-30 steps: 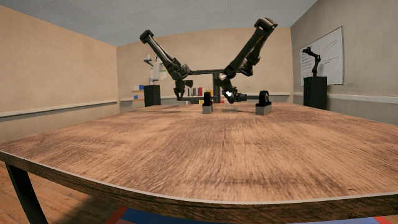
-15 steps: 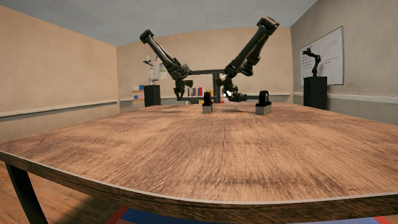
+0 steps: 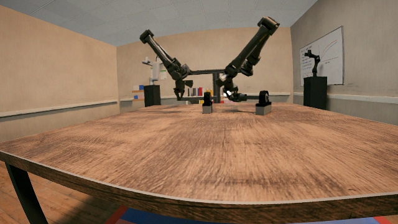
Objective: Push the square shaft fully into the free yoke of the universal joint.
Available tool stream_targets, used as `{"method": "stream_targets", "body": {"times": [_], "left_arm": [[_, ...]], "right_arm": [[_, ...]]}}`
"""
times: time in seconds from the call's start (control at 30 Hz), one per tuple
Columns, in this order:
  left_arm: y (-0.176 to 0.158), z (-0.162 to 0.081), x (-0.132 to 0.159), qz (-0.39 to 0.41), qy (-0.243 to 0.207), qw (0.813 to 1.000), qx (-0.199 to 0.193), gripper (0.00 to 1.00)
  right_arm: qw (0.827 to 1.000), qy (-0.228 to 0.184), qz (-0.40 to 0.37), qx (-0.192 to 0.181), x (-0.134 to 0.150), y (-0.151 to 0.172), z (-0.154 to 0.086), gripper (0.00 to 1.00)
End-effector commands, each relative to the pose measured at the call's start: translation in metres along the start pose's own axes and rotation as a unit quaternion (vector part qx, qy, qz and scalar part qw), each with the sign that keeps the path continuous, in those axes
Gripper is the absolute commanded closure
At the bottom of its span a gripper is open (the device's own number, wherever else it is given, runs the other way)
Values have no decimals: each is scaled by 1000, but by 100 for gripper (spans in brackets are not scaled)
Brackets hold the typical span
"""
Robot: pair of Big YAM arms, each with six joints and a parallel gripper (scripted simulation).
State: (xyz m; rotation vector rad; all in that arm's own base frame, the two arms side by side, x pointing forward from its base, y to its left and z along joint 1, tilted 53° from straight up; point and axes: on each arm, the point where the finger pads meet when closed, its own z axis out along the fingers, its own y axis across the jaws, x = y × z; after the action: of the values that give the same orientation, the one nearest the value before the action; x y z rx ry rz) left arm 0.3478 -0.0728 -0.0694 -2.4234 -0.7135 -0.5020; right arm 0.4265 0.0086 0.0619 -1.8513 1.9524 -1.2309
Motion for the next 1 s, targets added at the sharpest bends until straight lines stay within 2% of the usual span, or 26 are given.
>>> {"method": "stream_targets", "body": {"times": [0.0, 0.33, 0.43, 0.97], "left_arm": [[0, -9, 8, 12, -18, 1000, -1, 46], [2, -13, 5, 19, -19, 1000, -3, 46], [7, -13, 6, -18, -27, 999, -16, 46], [20, -18, 5, -104, -61, 991, -62, 46]], "right_arm": [[1000, -2, 2, 6, 0, -3, -3, 81], [1000, -2, 2, 6, 0, -3, -3, 81], [1000, -2, 2, 6, 0, -3, -3, 81], [1000, -2, 2, 6, 0, -3, -3, 81]]}}
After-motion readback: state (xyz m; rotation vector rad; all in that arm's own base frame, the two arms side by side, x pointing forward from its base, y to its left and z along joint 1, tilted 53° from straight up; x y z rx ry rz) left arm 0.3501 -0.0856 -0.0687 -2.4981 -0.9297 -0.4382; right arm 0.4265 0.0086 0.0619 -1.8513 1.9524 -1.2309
